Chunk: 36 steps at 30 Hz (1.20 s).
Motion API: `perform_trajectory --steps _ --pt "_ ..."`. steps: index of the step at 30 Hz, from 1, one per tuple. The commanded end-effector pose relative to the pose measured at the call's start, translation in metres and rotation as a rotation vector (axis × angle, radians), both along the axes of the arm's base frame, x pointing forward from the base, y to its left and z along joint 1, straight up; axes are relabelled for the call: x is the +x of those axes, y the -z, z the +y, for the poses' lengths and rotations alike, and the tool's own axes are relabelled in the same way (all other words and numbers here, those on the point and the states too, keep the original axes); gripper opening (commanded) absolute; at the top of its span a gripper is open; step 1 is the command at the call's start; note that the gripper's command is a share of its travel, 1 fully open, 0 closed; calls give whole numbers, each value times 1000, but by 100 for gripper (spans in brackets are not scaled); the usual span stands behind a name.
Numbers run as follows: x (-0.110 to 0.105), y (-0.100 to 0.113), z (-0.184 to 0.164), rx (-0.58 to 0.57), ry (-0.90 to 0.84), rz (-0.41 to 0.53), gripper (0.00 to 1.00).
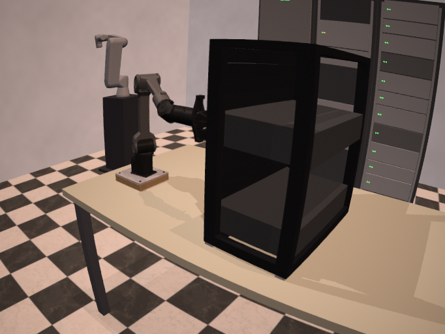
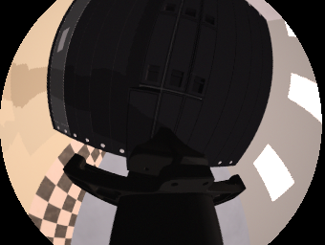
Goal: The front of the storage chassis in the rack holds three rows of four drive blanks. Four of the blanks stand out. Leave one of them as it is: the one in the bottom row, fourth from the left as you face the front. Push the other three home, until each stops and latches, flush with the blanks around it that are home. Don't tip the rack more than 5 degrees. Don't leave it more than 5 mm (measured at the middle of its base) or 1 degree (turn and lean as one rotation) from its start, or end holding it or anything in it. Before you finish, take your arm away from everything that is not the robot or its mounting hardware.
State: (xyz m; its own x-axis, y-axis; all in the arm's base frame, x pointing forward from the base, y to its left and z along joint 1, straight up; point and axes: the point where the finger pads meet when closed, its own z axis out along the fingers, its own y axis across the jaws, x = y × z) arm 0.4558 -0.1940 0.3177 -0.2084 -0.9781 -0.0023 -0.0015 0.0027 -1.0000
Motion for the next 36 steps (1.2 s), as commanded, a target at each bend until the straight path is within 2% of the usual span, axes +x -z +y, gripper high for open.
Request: perform_trajectory --steps 1,36 --pt "2 -1 1 -1 -3 -3 0" --pt "10 -1 0 -1 -3 -3 0"
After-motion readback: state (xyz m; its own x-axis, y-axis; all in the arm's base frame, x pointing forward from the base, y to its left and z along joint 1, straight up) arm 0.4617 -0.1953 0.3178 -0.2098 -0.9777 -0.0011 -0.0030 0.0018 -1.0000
